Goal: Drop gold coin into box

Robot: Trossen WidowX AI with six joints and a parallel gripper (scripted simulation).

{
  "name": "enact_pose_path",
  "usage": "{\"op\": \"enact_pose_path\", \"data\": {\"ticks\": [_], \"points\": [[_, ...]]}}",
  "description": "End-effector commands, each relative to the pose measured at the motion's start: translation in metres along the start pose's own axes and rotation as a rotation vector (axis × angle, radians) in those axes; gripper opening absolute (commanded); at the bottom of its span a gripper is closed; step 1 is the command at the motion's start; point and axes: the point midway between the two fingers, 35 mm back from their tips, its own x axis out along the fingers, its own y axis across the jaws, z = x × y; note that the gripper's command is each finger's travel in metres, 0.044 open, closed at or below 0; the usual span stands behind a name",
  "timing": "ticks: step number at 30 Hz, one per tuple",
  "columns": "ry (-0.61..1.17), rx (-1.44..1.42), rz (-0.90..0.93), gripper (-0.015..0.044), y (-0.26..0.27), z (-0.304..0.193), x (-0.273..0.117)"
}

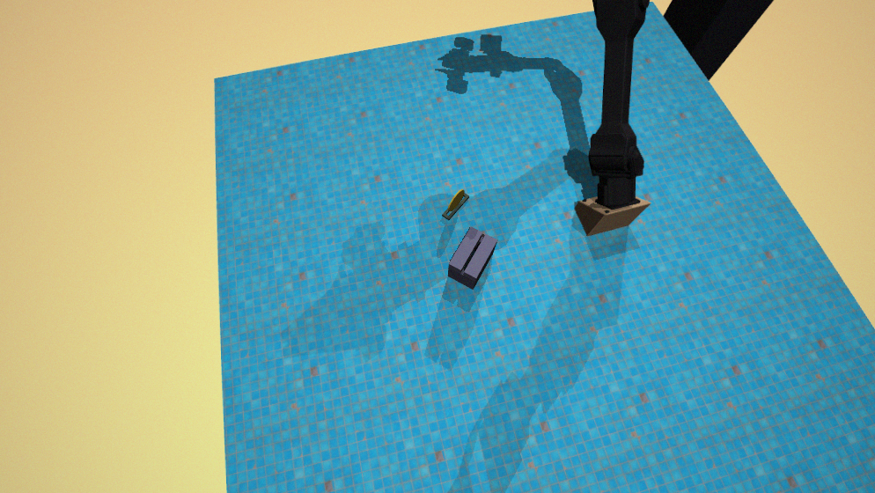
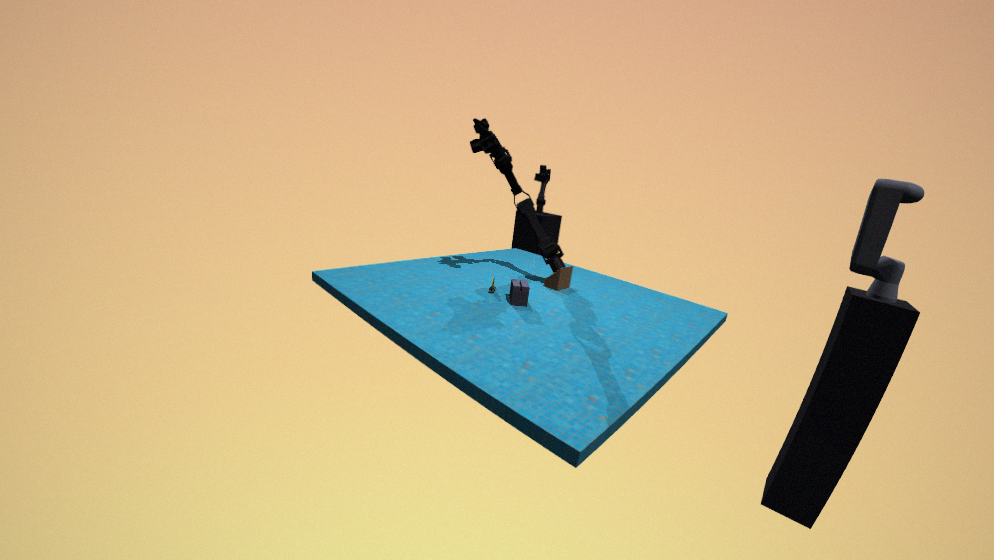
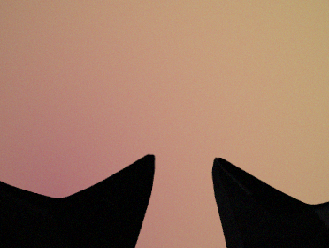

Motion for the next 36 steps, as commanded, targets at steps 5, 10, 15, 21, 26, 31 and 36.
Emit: {"op": "enact_pose_path", "data": {"ticks": [5, 10, 15, 21, 26, 31, 36], "points": [[-0.077, -0.402, -0.414, 0.0161, -0.126, 0.032, 0.013], [-0.049, -0.681, -0.717, 0.0161, -0.204, 0.061, -0.002], [0.057, -0.95, -1.036, 0.0161, -0.273, 0.09, -0.034], [0.327, -1.247, -1.439, 0.0161, -0.34, 0.126, -0.093], [0.698, -1.431, -1.755, 0.0161, -0.376, 0.153, -0.152], [1.281, -1.512, -2.019, 0.0161, -0.393, 0.176, -0.22], [1.631, -1.484, -2.089, 0.0161, -0.393, 0.186, -0.25]]}}
